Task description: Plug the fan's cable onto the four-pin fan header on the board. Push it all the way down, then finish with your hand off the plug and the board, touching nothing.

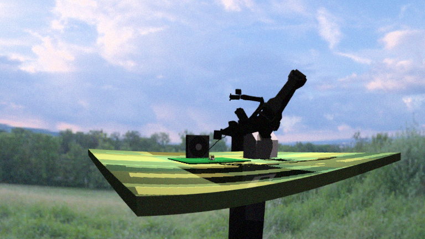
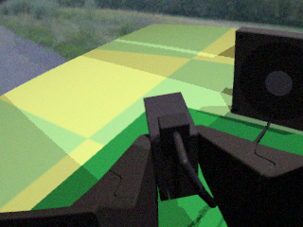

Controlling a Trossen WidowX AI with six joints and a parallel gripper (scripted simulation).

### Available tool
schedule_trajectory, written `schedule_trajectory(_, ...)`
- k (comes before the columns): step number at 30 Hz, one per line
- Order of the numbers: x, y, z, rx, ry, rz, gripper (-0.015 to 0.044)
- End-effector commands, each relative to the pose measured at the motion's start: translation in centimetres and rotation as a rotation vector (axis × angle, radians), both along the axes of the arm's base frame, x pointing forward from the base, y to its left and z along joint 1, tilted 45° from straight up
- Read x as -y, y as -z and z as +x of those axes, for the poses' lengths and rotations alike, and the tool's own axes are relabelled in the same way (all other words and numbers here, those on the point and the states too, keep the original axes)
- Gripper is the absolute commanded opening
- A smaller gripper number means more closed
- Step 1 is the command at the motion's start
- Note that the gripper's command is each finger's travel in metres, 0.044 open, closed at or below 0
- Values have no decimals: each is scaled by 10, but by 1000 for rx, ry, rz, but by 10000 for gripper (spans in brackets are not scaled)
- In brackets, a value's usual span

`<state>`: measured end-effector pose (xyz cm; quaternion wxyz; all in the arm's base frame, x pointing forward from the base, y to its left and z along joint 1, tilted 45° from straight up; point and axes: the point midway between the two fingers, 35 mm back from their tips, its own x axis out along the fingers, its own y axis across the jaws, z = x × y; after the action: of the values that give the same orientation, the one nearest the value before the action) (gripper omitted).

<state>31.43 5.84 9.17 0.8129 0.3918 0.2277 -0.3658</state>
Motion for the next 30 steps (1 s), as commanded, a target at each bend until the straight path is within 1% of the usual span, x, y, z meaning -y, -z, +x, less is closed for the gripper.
schedule_trajectory(1,0,-1,0,-1,-4,0,0)
schedule_trajectory(30,-20,13,-3,0,0,1,0)
